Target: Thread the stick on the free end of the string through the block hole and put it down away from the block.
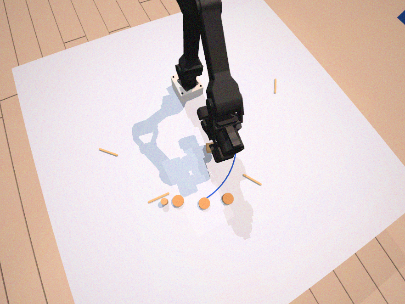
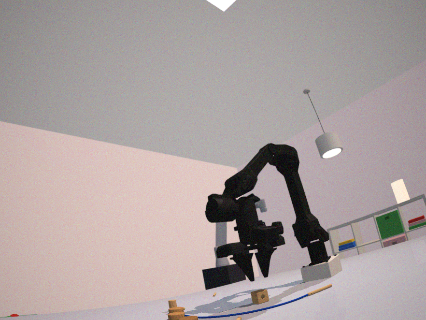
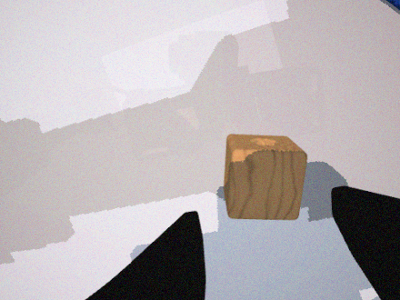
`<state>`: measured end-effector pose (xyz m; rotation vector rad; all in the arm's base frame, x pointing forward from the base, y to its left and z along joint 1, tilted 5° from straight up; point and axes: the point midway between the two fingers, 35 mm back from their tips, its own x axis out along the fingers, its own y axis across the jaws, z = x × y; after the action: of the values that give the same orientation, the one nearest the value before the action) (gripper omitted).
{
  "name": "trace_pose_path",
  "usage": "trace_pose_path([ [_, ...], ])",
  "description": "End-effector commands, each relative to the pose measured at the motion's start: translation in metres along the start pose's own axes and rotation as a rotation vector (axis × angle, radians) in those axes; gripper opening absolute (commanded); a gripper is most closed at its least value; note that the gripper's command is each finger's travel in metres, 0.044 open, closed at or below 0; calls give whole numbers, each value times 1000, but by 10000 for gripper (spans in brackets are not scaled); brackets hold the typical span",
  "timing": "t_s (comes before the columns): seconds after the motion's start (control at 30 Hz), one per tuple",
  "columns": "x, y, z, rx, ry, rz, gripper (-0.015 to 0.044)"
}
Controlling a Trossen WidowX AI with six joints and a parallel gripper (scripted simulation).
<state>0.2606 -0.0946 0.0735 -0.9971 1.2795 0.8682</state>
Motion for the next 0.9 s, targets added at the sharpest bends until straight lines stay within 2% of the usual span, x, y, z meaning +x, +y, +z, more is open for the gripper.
trace_pose_path([
  [0.0,0,0,0,0,0,0,163],
  [0.2,0,0,0,0,0,0,5],
  [0.6,0,0,0,0,0,0,0],
  [0.67,0,1,8,-86,0,1,53],
  [0.87,0,19,80,-856,-5,0,210],
])
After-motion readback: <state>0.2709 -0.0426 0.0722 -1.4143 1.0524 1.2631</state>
